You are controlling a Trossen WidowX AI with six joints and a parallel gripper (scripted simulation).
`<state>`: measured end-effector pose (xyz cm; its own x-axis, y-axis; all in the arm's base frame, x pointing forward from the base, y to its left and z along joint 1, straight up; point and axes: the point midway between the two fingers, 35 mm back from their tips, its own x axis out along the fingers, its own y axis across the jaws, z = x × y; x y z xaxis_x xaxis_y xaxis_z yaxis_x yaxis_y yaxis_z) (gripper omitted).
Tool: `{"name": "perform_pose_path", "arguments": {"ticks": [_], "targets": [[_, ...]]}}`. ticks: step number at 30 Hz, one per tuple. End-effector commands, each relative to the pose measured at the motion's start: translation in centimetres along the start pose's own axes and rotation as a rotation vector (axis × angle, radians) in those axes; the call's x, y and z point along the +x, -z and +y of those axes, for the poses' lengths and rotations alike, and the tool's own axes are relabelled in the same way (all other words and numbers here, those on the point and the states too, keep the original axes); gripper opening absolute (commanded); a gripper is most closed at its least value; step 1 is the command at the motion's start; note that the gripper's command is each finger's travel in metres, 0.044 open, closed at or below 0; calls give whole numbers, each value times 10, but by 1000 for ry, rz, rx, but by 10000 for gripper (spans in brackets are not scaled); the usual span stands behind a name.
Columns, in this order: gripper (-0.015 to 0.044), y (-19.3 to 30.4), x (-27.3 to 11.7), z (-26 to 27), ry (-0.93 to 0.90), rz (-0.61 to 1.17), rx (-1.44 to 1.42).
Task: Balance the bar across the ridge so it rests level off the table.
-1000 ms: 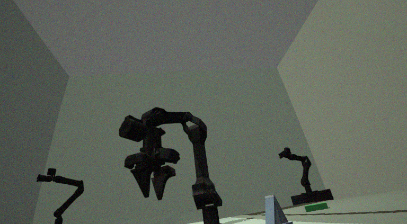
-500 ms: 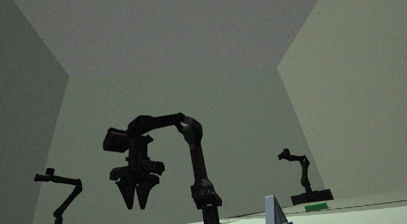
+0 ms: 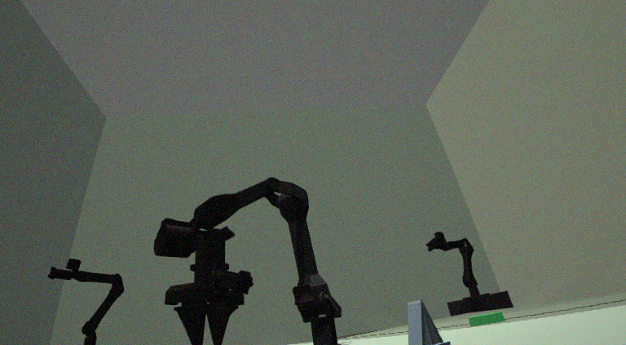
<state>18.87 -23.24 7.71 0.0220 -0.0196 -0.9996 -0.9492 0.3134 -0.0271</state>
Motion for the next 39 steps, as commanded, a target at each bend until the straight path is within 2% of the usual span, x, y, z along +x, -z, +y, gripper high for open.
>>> {"name": "perform_pose_path", "arguments": {"ticks": [1,18,36,39], "targets": [[315,0,5,1,-5,2,-5],[315,0,30,1,-6,2,-5],[315,0,30,1,-6,2,-5],[236,0,29,1,-2,-1,0]]}}
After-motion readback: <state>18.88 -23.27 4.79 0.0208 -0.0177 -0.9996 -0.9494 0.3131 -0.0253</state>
